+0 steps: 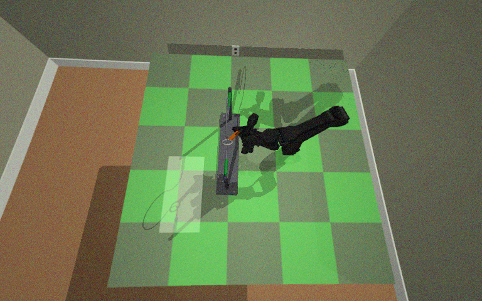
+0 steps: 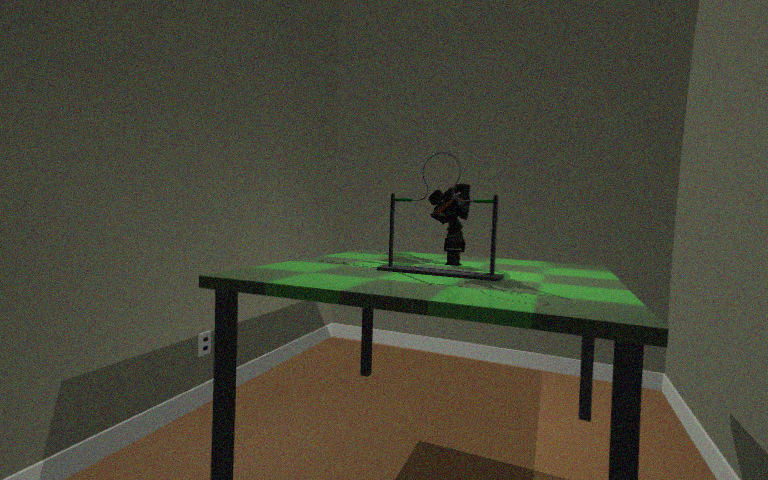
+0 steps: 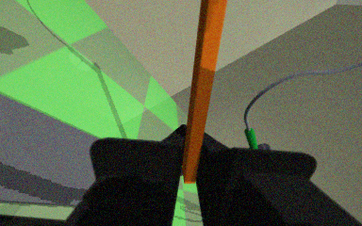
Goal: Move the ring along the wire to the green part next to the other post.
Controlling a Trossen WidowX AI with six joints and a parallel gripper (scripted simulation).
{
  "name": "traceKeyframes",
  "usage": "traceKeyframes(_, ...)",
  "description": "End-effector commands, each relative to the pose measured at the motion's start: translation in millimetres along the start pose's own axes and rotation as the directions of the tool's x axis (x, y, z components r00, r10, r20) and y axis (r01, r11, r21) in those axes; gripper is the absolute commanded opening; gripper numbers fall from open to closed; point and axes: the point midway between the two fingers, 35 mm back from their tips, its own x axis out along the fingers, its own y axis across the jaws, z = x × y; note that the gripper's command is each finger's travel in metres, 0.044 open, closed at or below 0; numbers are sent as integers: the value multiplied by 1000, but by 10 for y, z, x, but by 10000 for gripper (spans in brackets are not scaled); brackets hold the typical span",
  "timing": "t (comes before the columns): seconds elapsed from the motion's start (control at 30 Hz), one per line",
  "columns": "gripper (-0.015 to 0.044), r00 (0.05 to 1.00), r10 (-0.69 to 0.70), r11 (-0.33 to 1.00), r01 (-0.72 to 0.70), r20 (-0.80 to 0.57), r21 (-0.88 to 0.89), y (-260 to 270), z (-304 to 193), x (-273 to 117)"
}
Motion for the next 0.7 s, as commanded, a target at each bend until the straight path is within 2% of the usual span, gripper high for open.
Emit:
traceKeyframes(0.0,-150,999,39,996,-38,-14,80,142,-8,-14)
traceKeyframes(0.67,-150,970,245,847,-210,-8,488,788,197,-193)
